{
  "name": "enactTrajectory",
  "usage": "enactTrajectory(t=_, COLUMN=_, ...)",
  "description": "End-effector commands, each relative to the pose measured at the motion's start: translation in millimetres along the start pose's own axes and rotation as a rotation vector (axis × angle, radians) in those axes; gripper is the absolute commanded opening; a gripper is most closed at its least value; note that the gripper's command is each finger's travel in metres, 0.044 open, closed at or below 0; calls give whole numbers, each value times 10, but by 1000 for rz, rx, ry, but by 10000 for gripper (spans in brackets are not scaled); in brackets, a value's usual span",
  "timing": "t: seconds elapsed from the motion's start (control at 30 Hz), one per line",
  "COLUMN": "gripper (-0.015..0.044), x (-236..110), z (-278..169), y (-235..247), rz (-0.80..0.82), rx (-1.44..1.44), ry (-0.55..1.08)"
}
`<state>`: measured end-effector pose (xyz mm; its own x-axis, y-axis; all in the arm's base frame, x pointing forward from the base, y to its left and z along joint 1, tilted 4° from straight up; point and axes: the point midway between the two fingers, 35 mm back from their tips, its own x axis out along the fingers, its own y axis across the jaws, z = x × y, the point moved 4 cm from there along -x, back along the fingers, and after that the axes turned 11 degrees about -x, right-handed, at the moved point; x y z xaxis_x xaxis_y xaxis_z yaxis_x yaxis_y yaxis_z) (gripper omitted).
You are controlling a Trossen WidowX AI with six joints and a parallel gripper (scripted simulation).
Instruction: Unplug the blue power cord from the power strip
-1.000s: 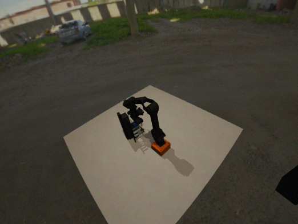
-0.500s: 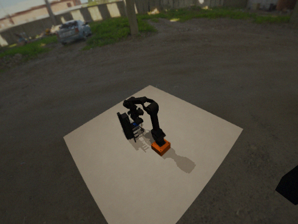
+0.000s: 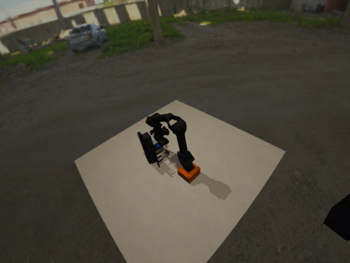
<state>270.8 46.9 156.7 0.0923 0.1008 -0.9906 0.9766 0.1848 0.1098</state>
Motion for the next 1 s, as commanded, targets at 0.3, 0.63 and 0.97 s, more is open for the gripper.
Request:
enactTrajectory(t=0.3, gripper=0, x=-16, z=342, y=-62, rz=-7, rx=19, ry=-56)
enactTrajectory(t=0.63, gripper=105, x=-21, z=374, y=-69, rz=-9, rx=22, ry=-58)
enactTrajectory(t=0.97, gripper=367, x=-26, z=394, y=-71, rz=-10, rx=22, ry=-58)
